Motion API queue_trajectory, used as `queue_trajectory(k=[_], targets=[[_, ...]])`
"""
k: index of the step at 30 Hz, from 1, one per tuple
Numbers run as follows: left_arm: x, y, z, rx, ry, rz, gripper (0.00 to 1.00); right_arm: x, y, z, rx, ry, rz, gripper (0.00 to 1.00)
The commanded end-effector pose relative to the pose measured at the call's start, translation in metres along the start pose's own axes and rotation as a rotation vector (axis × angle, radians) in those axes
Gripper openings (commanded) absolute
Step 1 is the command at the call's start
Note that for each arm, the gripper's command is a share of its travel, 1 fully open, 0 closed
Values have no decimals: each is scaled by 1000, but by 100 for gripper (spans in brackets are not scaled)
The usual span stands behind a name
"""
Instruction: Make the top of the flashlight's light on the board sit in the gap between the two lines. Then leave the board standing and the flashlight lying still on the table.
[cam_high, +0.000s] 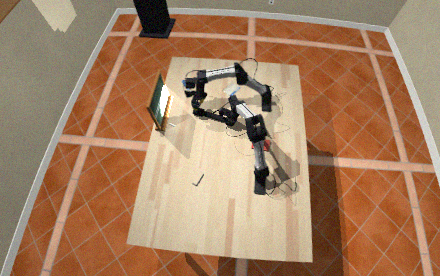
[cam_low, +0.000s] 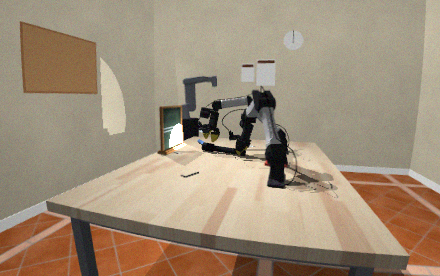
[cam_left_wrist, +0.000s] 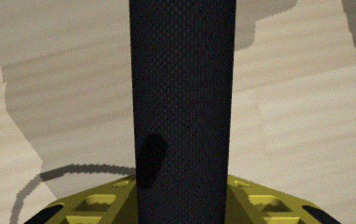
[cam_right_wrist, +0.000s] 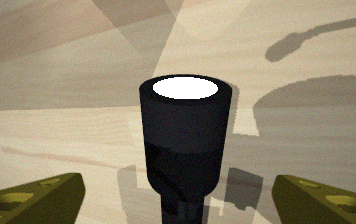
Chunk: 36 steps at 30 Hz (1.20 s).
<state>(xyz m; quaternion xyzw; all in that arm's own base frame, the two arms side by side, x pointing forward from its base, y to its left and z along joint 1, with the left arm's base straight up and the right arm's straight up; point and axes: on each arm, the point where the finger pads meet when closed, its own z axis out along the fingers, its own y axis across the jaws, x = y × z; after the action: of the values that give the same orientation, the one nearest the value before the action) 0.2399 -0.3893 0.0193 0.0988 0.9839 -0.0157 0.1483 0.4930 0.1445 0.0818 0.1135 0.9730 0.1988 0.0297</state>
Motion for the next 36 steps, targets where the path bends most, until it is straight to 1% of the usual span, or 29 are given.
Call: queue_trajectory(k=[1, 4, 5, 6, 12, 14, 24, 25, 26, 36], targets=[[-5, -6, -16, 32, -35, 19, 30, -5, -8, 5, -6, -7, 19, 100], [-5, -6, -16, 32, -35, 19, 30, -4, -8, 5, -5, -5, 20, 100], [-5, -6, -16, 32, -35, 19, 30, -3, 1, 5, -9, -9, -3, 100], [-5, -6, -16, 32, -35, 19, 30, 1, -2, 17, -2, 19, 2, 100], [-5, -6, -16, 32, -35, 19, 30, -1, 3, 9, -8, 13, -10, 100], [-5, -6, -16, 32, -35, 19, 30, -5, -7, 7, -4, 11, 10, 100], [-5, -6, -16, 32, -35, 19, 30, -1, -3, 10, 1, 20, -1, 100], [-5, -6, -16, 32, -35, 19, 30, 11, -8, 23, 21, 62, 14, 100], [-5, -6, -16, 32, -35, 19, 30, 5, -7, 24, 14, 40, 13, 100], [-5, -6, -16, 32, -35, 19, 30, 4, -8, 39, 24, 33, 11, 100]])
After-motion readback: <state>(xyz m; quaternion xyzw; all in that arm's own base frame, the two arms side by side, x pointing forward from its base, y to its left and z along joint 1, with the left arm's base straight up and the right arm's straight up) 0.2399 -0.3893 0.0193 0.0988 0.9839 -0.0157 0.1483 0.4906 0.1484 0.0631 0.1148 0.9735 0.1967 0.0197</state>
